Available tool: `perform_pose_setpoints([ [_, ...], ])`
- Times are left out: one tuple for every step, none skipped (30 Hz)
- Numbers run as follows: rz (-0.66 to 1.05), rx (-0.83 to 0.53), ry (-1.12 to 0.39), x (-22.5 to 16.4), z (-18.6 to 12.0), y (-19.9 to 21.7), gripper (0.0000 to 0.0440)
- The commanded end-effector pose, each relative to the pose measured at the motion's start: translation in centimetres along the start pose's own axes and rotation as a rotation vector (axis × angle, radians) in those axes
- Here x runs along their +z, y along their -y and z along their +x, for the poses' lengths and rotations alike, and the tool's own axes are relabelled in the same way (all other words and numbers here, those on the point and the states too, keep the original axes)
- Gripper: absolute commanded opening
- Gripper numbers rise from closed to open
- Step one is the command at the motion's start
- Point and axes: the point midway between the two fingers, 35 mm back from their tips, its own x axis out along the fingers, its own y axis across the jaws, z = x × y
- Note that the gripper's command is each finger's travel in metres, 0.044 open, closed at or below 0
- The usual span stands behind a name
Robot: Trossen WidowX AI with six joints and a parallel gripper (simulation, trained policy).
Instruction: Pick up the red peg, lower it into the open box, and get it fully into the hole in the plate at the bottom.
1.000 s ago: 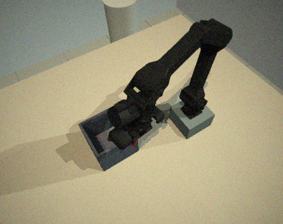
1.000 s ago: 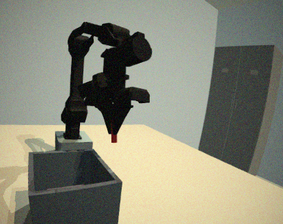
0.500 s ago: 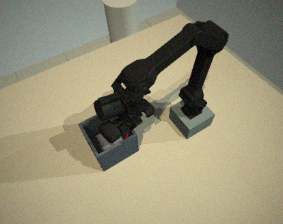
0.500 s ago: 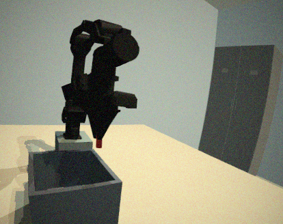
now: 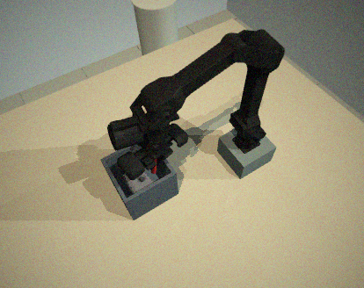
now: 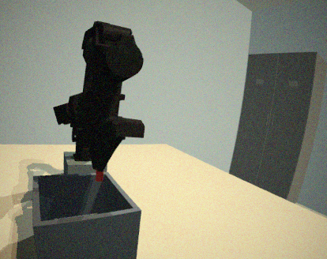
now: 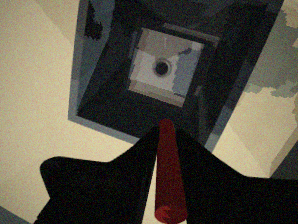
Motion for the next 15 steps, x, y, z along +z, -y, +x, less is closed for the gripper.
perform_pose_setpoints([
  [-0.004,-0.014,-0.008,0.5,0.8,0.0,0.0],
  [-0.004,-0.017,-0.009,0.7,1.0,0.0,0.0],
  [-0.004,-0.02,-0.009,0.8,1.3,0.0,0.0],
  [-0.004,-0.022,-0.01,1.0,1.5,0.0,0.0],
  [-0.004,-0.024,-0.011,1.2,1.8,-0.1,0.0],
  [-0.003,-0.026,-0.012,1.3,2.0,-0.1,0.0],
  [-0.003,-0.027,-0.013,1.4,2.3,-0.1,0.0],
  [-0.003,-0.028,-0.014,1.6,2.5,-0.1,0.0],
  [-0.002,-0.03,-0.015,1.7,2.8,-0.1,0.0],
  [-0.002,-0.031,-0.016,1.8,3.1,-0.2,0.0],
  [-0.002,-0.032,-0.017,1.9,3.3,-0.2,0.0],
  [-0.002,-0.033,-0.019,2.0,3.6,-0.2,0.0],
  [-0.002,-0.034,-0.02,2.1,3.8,-0.3,0.0],
  [-0.003,-0.034,-0.021,2.2,4.0,-0.3,0.0],
  [-0.003,-0.035,-0.022,2.3,4.3,-0.3,0.0],
])
